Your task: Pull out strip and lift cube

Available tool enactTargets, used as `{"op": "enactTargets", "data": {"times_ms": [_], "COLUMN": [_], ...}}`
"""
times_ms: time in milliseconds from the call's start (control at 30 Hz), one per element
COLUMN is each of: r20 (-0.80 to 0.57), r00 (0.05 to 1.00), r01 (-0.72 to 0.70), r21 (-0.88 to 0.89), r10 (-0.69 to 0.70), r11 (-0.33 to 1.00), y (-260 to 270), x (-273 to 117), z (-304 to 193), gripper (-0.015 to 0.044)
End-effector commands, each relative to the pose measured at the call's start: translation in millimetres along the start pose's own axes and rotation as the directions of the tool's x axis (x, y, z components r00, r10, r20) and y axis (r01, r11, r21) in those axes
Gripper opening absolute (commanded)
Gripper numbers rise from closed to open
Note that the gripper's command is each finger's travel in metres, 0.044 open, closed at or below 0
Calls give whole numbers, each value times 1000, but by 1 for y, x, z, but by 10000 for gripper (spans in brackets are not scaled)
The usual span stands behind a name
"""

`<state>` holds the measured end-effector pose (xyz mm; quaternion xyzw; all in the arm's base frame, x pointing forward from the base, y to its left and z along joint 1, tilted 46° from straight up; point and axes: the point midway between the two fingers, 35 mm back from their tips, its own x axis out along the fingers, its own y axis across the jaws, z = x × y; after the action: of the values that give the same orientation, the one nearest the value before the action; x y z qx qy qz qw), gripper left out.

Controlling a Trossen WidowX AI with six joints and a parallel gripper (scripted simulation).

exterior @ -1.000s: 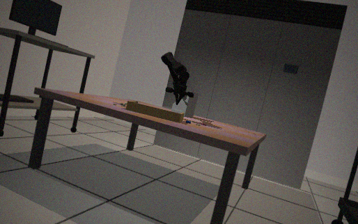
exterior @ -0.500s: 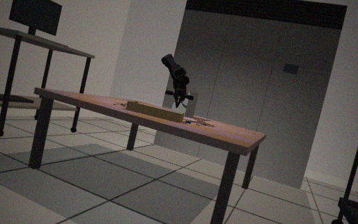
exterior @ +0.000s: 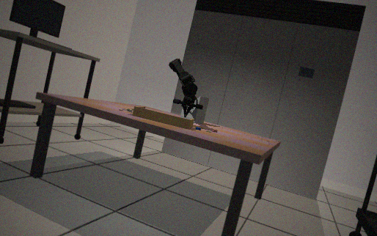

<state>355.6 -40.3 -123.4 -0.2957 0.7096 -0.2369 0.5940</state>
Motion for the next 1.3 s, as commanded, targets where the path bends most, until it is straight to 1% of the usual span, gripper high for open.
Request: {"op": "enactTargets", "data": {"times_ms": [0, 600, 1267], "r20": [-5, -6, -6], "r00": [1000, 1000, 1000], "r01": [5, 8, 8], "r21": [-6, -6, -6], "r10": [-5, -8, -8], "r11": [1000, 1000, 1000], "y": [0, 0, 0], "x": [8, 36, 37], "z": [-1, -2, -2], "gripper": [0, 0, 0]}}
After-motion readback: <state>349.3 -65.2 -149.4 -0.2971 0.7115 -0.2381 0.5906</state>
